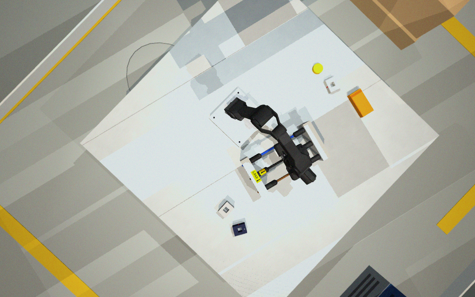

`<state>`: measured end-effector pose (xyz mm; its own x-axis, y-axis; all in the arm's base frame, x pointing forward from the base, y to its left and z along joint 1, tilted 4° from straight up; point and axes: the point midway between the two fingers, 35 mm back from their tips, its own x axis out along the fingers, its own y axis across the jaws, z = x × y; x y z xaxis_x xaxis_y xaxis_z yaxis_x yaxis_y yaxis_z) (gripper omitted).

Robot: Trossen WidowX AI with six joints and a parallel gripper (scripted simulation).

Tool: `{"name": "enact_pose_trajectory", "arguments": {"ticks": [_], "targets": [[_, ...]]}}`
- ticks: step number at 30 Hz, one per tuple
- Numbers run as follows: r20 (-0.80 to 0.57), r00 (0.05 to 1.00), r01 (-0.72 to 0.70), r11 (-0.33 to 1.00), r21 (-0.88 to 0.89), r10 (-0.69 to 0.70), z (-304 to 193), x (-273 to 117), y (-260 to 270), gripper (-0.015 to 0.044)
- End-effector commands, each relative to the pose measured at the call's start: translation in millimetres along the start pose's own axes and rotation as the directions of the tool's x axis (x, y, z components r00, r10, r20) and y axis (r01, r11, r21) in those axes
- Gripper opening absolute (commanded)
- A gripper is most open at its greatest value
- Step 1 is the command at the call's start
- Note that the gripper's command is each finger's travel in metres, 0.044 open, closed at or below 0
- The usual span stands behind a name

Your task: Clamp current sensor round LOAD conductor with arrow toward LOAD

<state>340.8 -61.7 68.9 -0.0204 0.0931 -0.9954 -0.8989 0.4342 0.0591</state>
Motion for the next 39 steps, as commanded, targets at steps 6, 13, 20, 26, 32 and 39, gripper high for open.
{"name": "enact_pose_trajectory", "arguments": {"ticks": [6, 13, 20, 26, 32, 39], "targets": [[0.000, 1.000, -0.001, 1.000, 0.000, 0.001, 0.0, -0.1, 0.2, 0.0263], [0.000, 1.000, -0.001, 1.000, 0.000, 0.001, 0.0, -0.1, 0.2, 0.0263], [0.000, 1.000, -0.001, 1.000, 0.000, 0.001, 0.0, -0.1, 0.2, 0.0263], [0.000, 1.000, -0.001, 1.000, 0.000, 0.001, 0.0, -0.1, 0.2, 0.0263], [0.000, 1.000, -0.001, 1.000, 0.000, 0.001, 0.0, -0.1, 0.2, 0.0263], [0.000, 1.000, 0.000, 1.000, 0.000, 0.000, 0.0, 0.0, 0.0, 0.0223]]}}
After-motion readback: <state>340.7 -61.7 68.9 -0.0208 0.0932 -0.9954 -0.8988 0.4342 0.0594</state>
